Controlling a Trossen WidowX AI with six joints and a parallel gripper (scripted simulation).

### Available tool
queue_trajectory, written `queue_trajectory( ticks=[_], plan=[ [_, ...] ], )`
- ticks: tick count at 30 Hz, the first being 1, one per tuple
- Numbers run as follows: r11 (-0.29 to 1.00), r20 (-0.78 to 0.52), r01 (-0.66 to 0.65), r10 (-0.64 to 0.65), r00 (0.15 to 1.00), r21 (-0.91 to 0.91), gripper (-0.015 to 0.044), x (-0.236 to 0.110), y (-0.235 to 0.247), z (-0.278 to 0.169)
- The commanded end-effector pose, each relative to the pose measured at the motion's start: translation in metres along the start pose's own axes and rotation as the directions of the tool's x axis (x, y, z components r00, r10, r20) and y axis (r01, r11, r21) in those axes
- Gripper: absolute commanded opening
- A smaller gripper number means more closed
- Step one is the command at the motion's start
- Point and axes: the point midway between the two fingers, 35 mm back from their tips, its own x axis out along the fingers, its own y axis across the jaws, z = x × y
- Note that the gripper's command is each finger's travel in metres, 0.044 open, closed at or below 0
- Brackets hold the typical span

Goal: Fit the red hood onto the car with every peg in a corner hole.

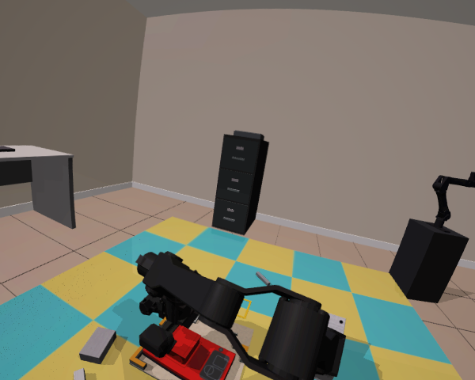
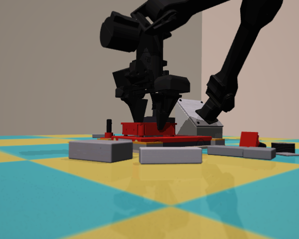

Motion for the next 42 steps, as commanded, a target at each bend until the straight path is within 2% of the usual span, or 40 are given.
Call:
queue_trajectory(
  ticks=[1, 13, 18, 26, 42],
  plan=[
    [1.0, 0.0, 0.0, 0.0, 1.0, 0.0, 0.0131, 0.0, 0.0, 0.0],
    [1.0, 0.0, 0.0, 0.0, 1.0, 0.0, 0.044, 0.0, 0.0, 0.0],
    [1.0, 0.0, 0.002, -0.002, 1.0, 0.0, 0.044, -0.009, 0.0, 0.001],
    [1.0, -0.004, 0.006, -0.006, 1.0, 0.001, 0.044, -0.069, 0.0, 0.001],
    [1.0, -0.004, 0.006, -0.006, 1.0, 0.001, 0.044, -0.07, 0.0, 0.0]
  ],
)
